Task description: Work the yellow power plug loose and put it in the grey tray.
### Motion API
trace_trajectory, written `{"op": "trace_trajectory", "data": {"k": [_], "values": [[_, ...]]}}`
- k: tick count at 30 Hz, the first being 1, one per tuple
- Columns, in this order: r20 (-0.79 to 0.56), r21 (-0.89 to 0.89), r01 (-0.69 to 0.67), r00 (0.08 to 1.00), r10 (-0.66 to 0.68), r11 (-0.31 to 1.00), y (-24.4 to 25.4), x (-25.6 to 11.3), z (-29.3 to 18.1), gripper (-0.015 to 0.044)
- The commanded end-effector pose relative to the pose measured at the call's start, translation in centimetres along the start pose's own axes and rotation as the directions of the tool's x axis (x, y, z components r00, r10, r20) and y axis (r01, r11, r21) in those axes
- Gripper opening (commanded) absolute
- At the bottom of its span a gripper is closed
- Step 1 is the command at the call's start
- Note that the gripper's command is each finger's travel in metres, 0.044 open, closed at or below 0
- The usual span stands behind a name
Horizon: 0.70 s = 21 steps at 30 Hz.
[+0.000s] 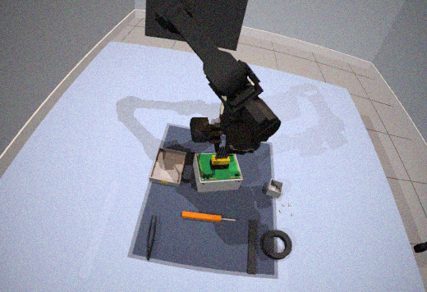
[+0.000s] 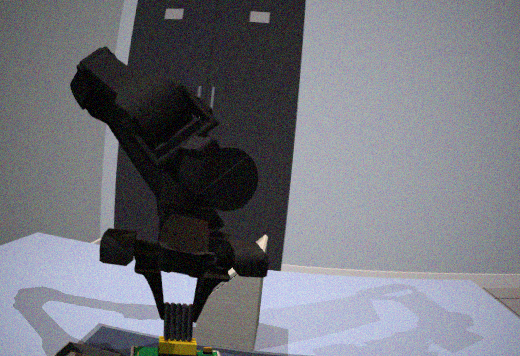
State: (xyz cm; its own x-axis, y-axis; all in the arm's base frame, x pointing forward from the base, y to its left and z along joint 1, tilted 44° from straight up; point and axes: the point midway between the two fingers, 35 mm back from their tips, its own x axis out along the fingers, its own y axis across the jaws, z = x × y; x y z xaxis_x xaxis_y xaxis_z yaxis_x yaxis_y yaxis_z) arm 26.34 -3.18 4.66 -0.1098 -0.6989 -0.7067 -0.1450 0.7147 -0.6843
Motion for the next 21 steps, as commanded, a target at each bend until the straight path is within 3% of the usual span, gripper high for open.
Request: {"op": "trace_trajectory", "data": {"k": [1,6,16,21], "values": [[0.023,-0.01,0.106,0.994,-0.106,0.994,1.1,-0.8,0.0,0.0],[0.023,-0.011,0.097,0.995,-0.096,0.995,1.0,-0.9,0.0,0.0],[0.019,-0.015,-0.145,0.989,0.145,0.989,-1.1,-1.1,0.1,0.0],[0.02,-0.015,-0.12,0.993,0.121,0.993,-0.9,-1.2,0.1,0.0]]}}
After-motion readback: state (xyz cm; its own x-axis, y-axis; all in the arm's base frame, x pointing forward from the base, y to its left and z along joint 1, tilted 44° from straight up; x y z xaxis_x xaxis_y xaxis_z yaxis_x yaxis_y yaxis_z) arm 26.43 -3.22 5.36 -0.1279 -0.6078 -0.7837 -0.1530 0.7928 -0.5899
